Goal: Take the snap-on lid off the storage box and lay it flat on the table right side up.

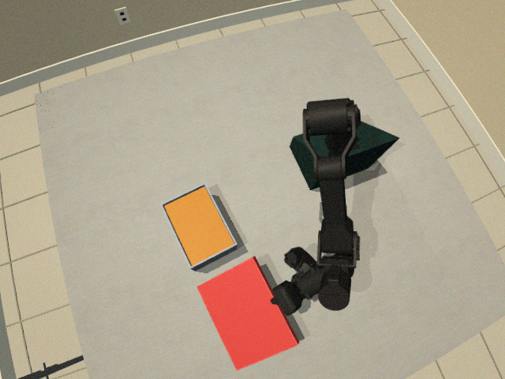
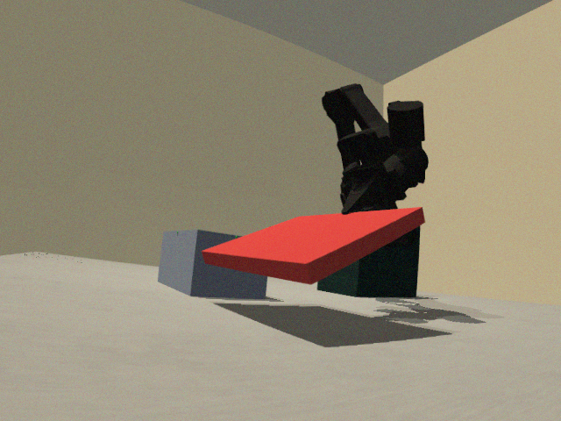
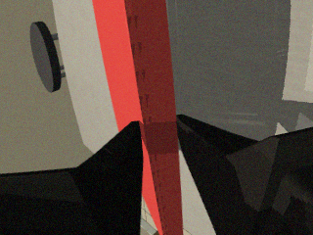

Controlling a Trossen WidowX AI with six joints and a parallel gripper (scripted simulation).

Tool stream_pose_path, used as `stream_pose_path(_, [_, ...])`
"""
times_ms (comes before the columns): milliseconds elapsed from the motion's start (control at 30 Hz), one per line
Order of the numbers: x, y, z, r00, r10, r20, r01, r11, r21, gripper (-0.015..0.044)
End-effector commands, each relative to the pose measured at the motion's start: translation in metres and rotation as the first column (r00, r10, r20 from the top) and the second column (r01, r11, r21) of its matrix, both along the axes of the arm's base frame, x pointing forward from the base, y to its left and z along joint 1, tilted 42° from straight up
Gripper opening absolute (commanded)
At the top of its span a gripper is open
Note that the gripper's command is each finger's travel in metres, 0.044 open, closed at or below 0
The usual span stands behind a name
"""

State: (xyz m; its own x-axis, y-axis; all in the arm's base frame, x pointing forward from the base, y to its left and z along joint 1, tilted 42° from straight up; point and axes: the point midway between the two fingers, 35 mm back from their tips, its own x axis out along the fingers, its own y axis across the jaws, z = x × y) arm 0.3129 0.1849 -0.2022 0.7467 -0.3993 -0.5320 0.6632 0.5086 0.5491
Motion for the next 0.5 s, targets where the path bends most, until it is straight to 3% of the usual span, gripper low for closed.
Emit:
stream_pose_path(0, [0.0001, -0.0020, -0.0027, 1.000, 0.004, -0.001, -0.004, 1.000, -0.002, 0.0000])
stream_pose_path(467, [-0.0002, -0.0095, -0.0112, 1.000, 0.004, -0.001, -0.004, 1.000, -0.002, 0.0000])
